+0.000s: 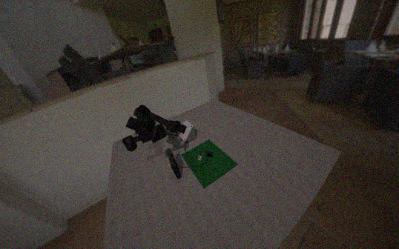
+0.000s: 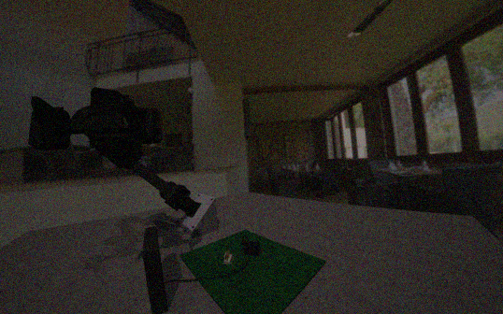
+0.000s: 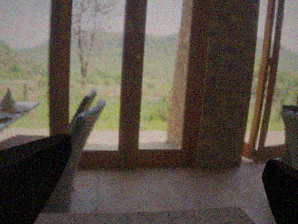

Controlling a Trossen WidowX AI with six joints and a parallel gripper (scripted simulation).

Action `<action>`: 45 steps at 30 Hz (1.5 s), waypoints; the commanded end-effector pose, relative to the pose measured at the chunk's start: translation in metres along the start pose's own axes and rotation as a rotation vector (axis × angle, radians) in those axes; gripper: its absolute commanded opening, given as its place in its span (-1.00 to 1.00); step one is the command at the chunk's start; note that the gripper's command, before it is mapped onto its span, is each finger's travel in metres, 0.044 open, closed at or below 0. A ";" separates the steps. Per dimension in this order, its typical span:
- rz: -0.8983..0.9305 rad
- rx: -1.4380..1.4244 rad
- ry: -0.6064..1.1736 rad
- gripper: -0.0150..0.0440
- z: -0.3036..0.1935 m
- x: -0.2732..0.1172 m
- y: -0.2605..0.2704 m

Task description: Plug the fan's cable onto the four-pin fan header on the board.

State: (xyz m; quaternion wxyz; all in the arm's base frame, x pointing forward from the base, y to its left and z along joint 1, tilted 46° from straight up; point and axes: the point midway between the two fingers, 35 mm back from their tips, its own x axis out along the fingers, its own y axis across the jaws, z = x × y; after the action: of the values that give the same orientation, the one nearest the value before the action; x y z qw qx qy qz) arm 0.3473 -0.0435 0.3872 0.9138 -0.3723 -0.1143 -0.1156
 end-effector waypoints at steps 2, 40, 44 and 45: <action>0.119 0.593 0.295 1.00 -0.048 0.015 0.070; -0.965 1.902 1.199 1.00 -0.156 -0.092 0.252; -1.198 1.946 1.156 1.00 -0.163 -0.111 0.260; -1.244 1.943 1.143 1.00 -0.165 -0.116 0.262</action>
State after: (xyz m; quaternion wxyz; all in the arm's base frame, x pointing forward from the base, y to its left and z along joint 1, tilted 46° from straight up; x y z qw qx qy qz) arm 0.3743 0.0271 0.1279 0.7115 0.5760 0.2053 -0.3461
